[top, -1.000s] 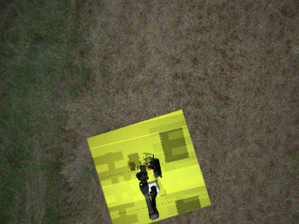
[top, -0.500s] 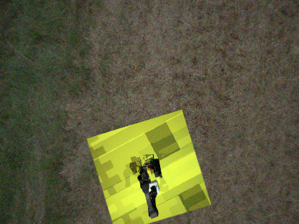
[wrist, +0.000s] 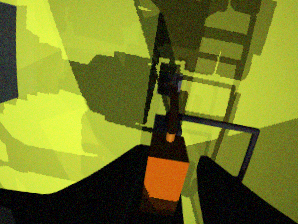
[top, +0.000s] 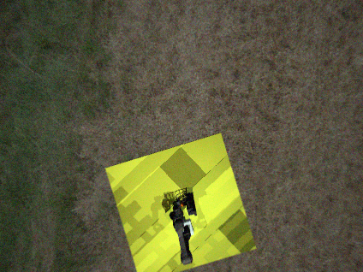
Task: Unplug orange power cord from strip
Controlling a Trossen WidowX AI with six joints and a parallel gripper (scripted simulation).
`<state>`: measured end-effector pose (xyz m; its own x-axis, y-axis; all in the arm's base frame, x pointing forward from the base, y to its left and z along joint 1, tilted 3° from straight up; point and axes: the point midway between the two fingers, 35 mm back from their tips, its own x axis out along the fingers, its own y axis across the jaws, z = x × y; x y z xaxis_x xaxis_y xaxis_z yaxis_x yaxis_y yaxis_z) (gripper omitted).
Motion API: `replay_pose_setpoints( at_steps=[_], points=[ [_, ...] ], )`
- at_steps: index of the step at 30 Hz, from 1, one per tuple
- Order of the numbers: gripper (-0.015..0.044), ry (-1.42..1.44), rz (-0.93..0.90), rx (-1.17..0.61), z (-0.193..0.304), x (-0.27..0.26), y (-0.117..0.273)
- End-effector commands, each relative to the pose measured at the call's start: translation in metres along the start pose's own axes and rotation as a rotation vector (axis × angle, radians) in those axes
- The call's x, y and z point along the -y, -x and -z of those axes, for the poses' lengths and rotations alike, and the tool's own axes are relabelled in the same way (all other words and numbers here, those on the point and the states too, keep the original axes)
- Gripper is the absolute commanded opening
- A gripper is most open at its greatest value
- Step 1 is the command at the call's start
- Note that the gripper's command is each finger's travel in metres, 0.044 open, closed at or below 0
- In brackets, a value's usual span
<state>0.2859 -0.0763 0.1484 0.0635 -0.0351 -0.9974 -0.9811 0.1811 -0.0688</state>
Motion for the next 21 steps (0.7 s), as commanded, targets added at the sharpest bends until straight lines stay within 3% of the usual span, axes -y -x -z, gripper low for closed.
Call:
replay_pose_setpoints(
  at_steps=[1, 21],
  points=[
    [0.0160, 0.005, 0.000, 0.003, 0.006, 0.000, 0.000],
    [0.0160, 0.005, 0.000, 0.002, 0.014, -0.001, -0.012]
  ],
)
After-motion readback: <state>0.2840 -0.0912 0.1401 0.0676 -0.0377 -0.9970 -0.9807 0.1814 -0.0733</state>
